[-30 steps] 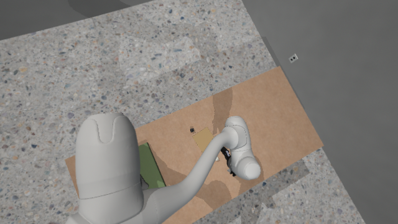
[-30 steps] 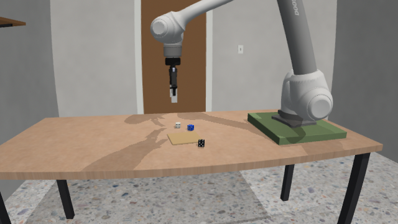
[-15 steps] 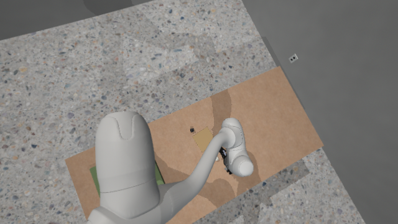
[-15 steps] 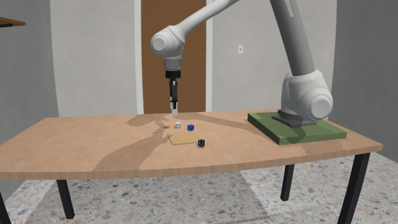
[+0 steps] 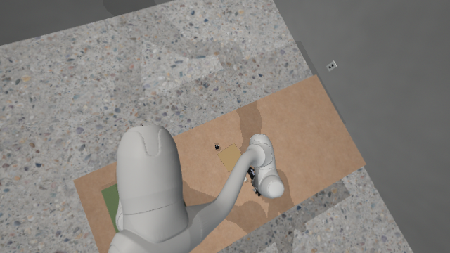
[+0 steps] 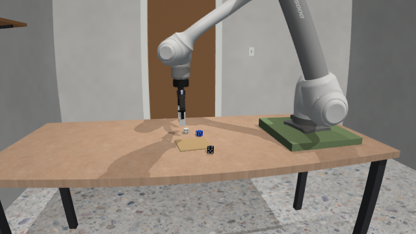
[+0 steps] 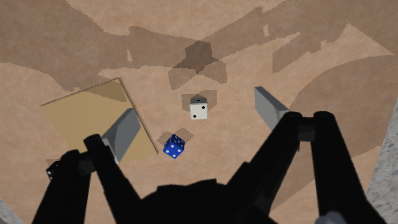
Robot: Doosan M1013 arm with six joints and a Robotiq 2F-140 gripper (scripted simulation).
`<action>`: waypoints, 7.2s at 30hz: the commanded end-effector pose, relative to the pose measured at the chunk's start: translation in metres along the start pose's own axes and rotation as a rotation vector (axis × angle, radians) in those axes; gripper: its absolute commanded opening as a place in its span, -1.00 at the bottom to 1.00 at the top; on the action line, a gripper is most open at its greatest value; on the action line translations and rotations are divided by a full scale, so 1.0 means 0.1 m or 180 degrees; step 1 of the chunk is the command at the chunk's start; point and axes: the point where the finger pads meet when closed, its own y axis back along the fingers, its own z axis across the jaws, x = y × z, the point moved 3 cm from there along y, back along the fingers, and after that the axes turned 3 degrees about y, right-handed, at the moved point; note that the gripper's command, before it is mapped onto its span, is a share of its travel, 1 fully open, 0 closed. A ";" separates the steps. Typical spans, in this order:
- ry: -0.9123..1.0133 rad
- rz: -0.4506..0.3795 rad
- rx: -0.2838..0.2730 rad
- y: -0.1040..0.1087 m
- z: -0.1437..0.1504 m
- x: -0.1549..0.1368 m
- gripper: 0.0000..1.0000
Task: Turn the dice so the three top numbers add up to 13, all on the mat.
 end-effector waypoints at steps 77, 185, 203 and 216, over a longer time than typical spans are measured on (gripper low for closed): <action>0.0000 0.0001 0.0001 0.00 -0.55 -0.57 1.00; 0.0000 0.0001 0.0001 0.01 -2.73 -0.62 1.00; 0.0000 0.0001 0.0001 0.84 -2.73 -0.62 1.00; 0.0000 0.0001 0.0001 0.90 -2.73 -0.62 1.00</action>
